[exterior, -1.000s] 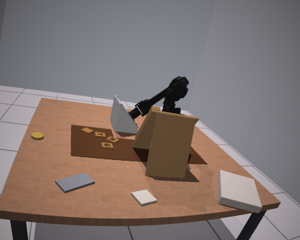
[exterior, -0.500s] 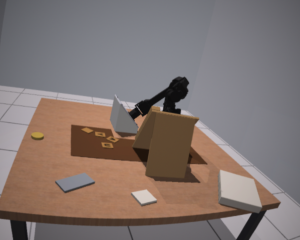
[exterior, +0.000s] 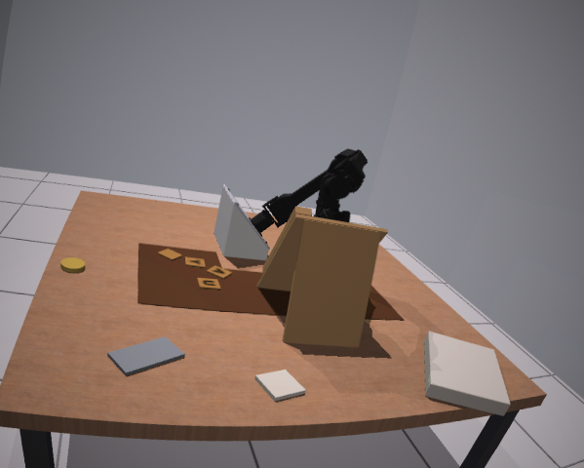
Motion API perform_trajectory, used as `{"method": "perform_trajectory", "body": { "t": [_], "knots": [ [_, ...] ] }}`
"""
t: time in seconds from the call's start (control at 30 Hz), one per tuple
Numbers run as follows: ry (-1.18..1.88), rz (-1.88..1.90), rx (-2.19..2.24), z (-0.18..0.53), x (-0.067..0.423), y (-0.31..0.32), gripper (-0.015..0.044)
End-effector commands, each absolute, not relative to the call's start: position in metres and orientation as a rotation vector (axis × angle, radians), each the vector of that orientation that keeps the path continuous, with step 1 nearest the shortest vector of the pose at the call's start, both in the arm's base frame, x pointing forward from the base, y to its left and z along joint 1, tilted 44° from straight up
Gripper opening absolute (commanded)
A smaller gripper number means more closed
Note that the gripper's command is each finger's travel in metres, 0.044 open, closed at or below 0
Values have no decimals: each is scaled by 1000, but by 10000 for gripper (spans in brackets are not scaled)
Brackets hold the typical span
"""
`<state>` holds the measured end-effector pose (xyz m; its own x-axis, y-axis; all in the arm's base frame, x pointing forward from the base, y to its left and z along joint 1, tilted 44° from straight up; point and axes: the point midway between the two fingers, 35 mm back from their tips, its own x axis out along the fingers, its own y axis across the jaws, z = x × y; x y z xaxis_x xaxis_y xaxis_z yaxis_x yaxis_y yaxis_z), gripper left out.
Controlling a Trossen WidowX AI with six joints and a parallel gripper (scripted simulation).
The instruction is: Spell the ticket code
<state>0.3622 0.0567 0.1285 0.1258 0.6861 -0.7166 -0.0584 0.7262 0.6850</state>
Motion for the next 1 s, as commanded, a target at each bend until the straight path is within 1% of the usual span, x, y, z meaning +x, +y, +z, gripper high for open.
{"method": "perform_trajectory", "body": {
  "t": [0.0, 0.97],
  "knots": [
    [1345, 593, 573, 127, 362, 56, 0],
    [1345, 593, 573, 121, 364, 49, 0]
  ]
}}
